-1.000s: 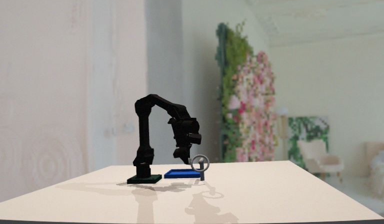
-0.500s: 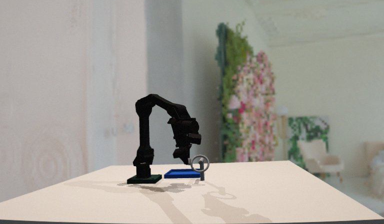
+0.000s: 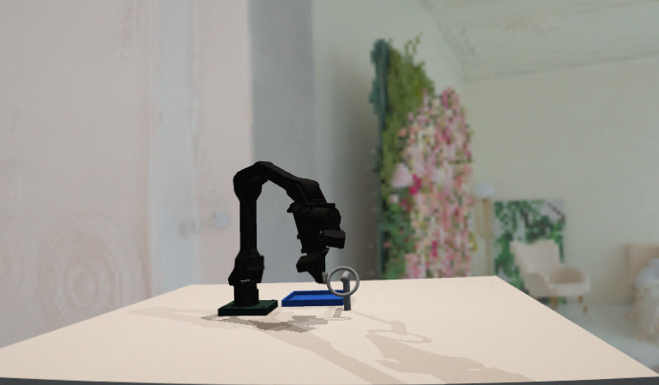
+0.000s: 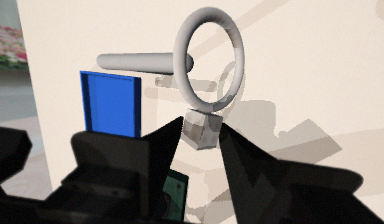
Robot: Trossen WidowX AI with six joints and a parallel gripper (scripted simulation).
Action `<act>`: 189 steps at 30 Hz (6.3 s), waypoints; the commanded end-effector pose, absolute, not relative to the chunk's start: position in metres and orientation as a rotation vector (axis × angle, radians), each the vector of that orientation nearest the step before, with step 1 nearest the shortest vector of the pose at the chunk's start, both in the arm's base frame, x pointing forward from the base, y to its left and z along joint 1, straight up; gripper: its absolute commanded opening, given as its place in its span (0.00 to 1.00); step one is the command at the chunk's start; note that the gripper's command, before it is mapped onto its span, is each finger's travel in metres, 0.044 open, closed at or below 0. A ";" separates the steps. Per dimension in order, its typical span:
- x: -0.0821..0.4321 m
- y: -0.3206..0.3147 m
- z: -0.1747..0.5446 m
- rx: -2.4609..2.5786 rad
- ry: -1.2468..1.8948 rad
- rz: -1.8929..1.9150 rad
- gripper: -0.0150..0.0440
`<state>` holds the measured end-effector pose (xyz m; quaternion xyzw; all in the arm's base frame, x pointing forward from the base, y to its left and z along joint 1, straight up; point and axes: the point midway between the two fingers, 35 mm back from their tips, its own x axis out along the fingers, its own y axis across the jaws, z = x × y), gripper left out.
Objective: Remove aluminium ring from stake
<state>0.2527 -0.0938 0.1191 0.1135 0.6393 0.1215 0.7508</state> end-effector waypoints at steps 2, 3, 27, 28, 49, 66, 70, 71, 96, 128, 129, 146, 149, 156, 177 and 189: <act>0.254 -0.098 0.121 0.242 1.390 0.266 0.25; 0.254 -0.098 0.121 0.242 1.390 0.266 0.25; 0.255 -0.099 0.159 0.242 1.390 0.266 0.25; 0.255 -0.099 0.161 0.242 1.390 0.266 0.25; 0.257 -0.097 0.189 0.242 1.390 0.266 0.25; 0.284 -0.097 0.193 0.241 1.388 0.265 0.25; 0.290 -0.097 0.193 0.241 1.388 0.265 0.25; 0.292 -0.097 0.193 0.241 1.388 0.265 0.25; 0.332 -0.090 0.195 0.241 1.384 0.266 0.25; 0.346 -0.062 0.198 0.143 1.384 0.304 0.25; 0.345 -0.061 0.198 0.135 1.383 0.306 0.25; 0.336 -0.033 0.202 0.006 1.376 0.353 0.25; 0.334 -0.028 0.203 -0.017 1.374 0.361 0.25; 0.329 -0.017 0.204 -0.072 1.368 0.381 0.25; 0.310 0.016 0.208 -0.241 1.337 0.442 0.25; 0.298 0.033 0.209 -0.341 1.310 0.478 0.25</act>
